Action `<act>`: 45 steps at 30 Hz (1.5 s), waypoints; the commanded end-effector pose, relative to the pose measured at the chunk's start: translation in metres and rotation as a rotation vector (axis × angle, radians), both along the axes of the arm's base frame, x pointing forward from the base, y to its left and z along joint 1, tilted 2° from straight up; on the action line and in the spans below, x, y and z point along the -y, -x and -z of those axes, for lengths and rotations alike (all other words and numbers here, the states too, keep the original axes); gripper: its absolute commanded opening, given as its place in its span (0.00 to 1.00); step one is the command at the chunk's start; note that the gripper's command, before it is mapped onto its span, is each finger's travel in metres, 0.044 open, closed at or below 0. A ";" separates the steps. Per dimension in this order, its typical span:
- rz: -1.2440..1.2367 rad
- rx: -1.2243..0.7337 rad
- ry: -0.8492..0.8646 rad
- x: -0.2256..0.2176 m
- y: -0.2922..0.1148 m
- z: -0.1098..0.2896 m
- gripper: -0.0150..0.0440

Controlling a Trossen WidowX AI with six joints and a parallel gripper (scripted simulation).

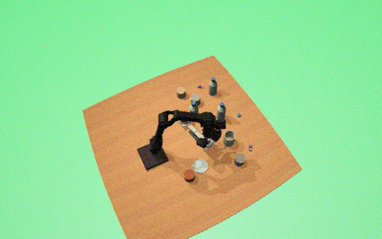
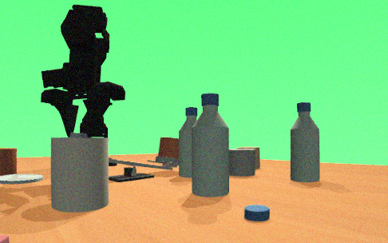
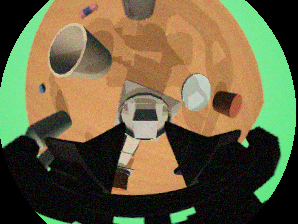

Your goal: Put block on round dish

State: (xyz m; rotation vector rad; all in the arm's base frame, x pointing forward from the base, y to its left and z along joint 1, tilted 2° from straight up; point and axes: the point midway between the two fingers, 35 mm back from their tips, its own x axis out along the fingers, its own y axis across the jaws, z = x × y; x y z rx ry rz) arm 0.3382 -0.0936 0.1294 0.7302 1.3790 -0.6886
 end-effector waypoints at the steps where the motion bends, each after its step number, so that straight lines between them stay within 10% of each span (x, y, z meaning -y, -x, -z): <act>1: 0.005 -0.005 -0.002 0.000 0.001 0.009 0.69; 6: 0.005 -0.005 -0.002 0.000 0.000 0.014 0.69; 22: 0.005 -0.005 -0.002 0.000 0.000 0.008 0.25; 45: 0.005 -0.005 -0.002 -0.001 0.007 -0.080 0.25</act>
